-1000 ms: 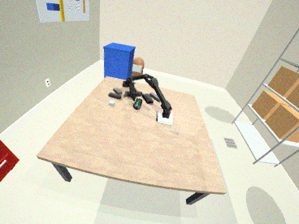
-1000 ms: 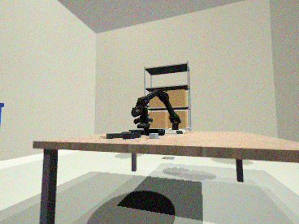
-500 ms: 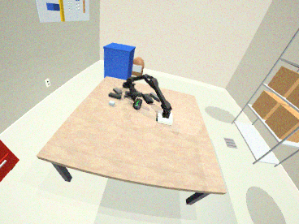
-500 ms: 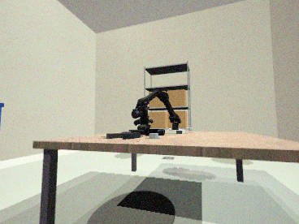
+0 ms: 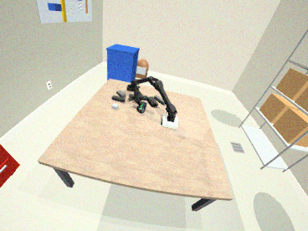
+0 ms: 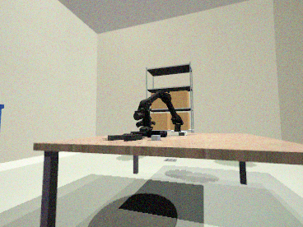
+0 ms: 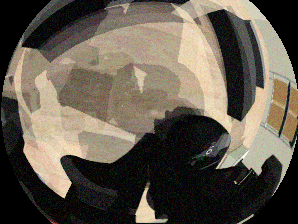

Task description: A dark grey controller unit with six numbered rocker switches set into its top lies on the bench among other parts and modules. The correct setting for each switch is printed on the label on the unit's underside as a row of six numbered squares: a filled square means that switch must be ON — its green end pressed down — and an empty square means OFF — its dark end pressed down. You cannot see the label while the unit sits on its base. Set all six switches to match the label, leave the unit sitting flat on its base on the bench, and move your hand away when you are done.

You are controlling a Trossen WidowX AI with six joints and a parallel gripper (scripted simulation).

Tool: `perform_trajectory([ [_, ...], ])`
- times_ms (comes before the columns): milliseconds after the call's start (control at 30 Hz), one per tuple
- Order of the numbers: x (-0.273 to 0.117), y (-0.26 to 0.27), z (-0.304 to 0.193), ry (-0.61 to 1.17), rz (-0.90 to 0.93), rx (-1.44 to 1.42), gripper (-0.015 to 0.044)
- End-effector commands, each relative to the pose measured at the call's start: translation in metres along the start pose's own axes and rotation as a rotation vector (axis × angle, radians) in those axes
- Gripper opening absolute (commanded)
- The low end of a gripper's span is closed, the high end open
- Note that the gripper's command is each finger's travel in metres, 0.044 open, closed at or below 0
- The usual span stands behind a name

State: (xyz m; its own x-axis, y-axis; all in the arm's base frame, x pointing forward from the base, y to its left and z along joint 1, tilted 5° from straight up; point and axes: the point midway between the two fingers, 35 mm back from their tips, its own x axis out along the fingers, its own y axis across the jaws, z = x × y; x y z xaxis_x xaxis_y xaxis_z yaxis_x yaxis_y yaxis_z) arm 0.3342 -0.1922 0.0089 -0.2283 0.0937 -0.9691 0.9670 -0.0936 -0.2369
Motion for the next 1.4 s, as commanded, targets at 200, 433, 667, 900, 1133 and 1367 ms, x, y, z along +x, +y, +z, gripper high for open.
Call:
perform_trajectory([
  [200, -0.001, -0.004, 0.001, -0.006, 0.003, -0.001, 0.0],
  [433, 0.001, -0.008, 0.001, -0.006, 0.003, -0.001, 0.0],
  [667, 0.003, -0.017, 0.002, -0.006, 0.002, -0.001, 0.0],
  [900, 0.006, -0.025, 0.002, -0.006, 0.001, -0.001, 0.0],
  [1133, 0.008, -0.033, 0.002, -0.006, 0.0, -0.001, 0.0],
  [1367, 0.011, -0.042, 0.002, -0.006, 0.0, -0.001, 0.0],
])
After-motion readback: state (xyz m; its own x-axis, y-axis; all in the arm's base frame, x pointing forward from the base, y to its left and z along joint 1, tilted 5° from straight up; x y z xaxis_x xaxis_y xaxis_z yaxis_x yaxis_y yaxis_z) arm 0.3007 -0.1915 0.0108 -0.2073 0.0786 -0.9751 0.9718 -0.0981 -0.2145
